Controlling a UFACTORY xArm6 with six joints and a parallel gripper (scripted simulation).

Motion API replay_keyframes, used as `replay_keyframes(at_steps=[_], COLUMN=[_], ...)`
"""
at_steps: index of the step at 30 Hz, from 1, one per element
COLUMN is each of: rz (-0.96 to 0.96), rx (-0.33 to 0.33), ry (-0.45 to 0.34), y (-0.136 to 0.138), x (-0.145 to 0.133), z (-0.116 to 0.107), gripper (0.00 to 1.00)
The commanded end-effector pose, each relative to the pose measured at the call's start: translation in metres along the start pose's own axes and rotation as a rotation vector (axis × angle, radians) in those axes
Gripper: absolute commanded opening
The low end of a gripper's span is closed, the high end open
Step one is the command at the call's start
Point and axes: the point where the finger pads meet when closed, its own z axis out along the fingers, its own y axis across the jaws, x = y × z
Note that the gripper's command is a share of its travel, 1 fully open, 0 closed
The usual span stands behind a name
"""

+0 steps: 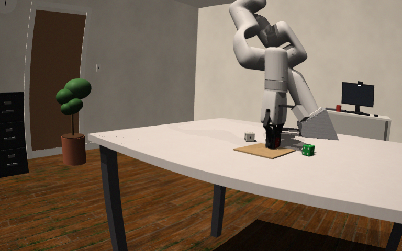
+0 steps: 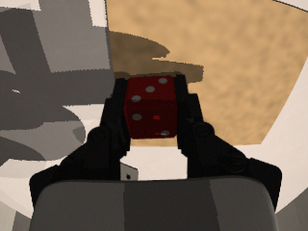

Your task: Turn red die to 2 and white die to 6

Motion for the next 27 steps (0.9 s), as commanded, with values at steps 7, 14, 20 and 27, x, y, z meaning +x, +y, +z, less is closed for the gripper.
replay_keyframes(at_steps=[7,14,20,27], rz=[0.001,0.001,0.001,0.001], rx=[-0.003,-0.003,-0.003,-0.003], ry=[0.001,0.001,0.001,0.001], y=[0.0012,0.0012,0.0012,0.0012], x=[0.0002,0.0002,0.0002,0.0002], z=[-0.0008,-0.0008,-0.0008,-0.0010], gripper=[0.35,0.43,0.47,0.47])
